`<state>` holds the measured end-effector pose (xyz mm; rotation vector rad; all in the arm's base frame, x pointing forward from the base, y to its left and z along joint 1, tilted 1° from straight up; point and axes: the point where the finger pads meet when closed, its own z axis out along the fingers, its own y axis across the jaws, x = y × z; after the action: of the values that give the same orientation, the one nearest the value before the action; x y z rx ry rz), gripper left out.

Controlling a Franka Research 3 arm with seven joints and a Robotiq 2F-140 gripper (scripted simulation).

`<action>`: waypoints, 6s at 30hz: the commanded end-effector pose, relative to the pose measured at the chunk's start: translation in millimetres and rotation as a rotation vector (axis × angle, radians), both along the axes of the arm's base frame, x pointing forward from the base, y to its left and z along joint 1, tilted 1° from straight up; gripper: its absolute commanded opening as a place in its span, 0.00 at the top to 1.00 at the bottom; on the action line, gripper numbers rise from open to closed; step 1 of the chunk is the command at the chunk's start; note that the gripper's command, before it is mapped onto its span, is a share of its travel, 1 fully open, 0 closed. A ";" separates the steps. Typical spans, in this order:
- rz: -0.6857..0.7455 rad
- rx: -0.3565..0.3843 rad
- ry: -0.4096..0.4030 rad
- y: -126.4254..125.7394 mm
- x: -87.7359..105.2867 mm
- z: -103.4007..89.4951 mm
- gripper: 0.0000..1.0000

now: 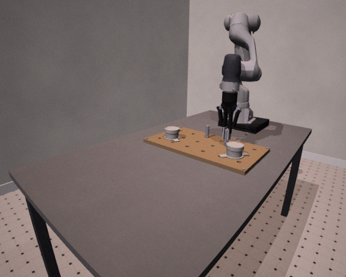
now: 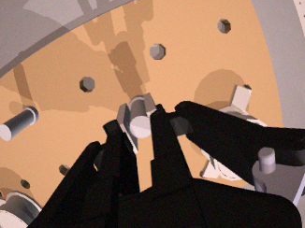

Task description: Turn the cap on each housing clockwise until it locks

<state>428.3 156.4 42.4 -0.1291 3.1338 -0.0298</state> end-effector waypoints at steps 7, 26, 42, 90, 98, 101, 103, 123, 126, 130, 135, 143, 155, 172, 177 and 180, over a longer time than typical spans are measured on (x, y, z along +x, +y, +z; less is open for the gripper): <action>-0.007 -0.001 0.000 -1.0 -0.1 -0.8 0.90; -0.007 -0.001 0.000 -1.0 -0.1 -0.8 0.90; -0.007 -0.001 0.000 -1.0 -0.1 0.8 0.90; -0.007 -0.001 0.000 0.3 -0.4 64.6 0.90; -0.007 -0.001 0.000 0.6 -0.6 81.4 0.90; -0.007 -0.001 0.000 0.7 -0.6 85.2 0.90; -0.007 -0.001 0.000 0.7 -0.6 87.0 0.90; -0.007 -0.001 0.000 1.1 -0.7 105.5 0.90; -0.007 -0.001 0.000 1.1 -0.7 106.0 0.90; -0.007 -0.001 0.000 1.1 -0.7 106.1 0.90; -0.006 -0.001 0.001 -15.0 19.8 107.2 0.90; -0.007 -0.001 0.000 -44.2 50.5 107.4 0.90; -0.007 -0.001 0.000 -44.2 50.5 105.9 0.90; -0.007 -0.001 0.000 -44.4 50.6 93.6 0.90; -0.007 -0.001 0.000 -44.5 50.7 86.7 0.90; -0.007 -0.001 0.000 -44.6 50.7 82.1 0.90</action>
<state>475.0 111.8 126.7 -0.1050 3.1469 -0.0322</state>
